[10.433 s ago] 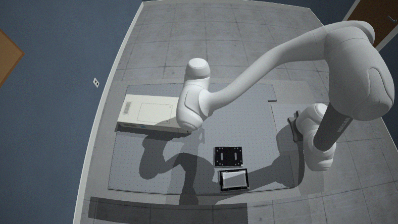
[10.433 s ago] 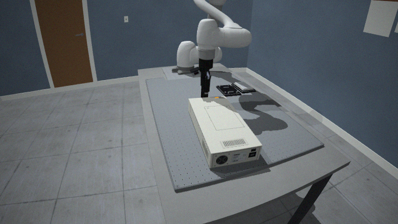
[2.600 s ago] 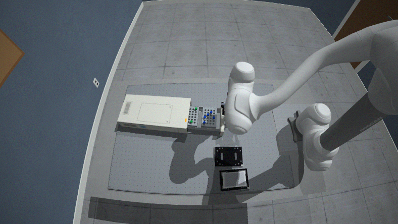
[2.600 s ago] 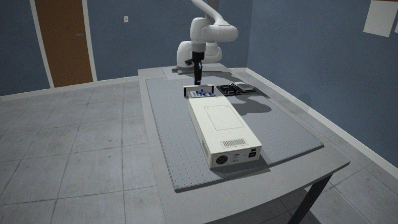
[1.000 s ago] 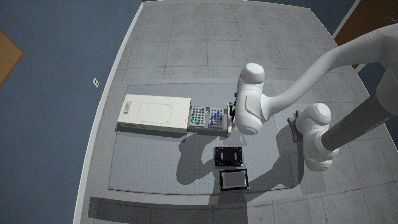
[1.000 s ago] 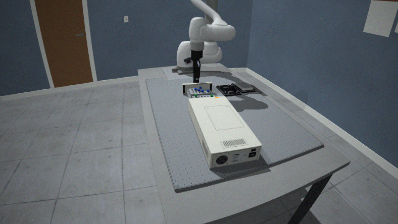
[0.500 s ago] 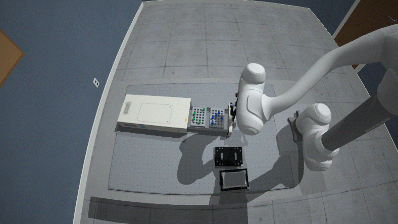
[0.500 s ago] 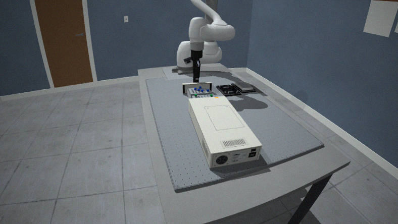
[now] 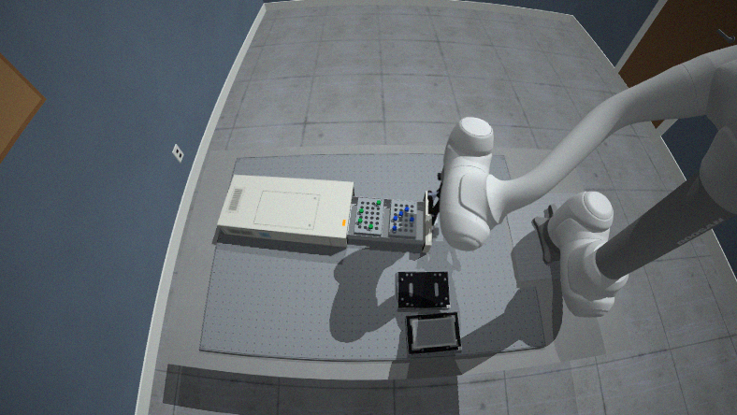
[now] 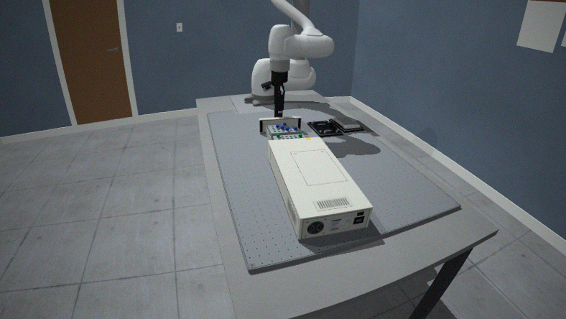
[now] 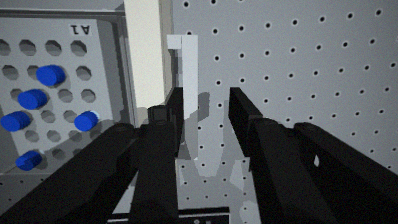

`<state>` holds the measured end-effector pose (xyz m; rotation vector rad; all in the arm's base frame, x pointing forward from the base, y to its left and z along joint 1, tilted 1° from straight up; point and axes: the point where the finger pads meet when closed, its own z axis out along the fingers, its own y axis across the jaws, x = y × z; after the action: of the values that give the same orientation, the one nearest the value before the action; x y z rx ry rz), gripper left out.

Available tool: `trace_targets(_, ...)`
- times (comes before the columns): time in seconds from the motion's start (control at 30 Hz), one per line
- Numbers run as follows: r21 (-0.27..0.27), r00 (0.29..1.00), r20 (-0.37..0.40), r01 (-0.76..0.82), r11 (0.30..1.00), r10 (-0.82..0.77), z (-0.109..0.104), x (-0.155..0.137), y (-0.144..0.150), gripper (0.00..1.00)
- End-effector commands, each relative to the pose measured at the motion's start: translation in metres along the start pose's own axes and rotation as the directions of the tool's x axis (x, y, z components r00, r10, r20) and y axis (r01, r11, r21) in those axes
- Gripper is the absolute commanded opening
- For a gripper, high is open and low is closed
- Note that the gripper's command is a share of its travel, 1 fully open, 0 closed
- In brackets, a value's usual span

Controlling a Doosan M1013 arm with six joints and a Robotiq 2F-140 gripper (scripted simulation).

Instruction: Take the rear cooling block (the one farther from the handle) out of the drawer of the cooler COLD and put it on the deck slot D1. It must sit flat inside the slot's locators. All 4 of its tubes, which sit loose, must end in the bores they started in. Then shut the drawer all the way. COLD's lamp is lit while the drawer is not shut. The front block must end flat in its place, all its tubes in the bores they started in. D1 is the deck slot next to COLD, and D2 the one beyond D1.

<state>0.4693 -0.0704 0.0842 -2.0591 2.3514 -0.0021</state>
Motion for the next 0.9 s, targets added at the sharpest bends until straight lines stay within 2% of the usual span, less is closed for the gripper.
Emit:
trace_targets(0.0, 0.001, 1.000, 0.000, 0.000, 1.000, 0.000, -0.0005, -0.0001, 0.0001, 0.34)
trace_targets(0.87, 0.001, 1.000, 0.000, 0.000, 1.000, 0.000, -0.0005, -0.0001, 0.0060, 0.34)
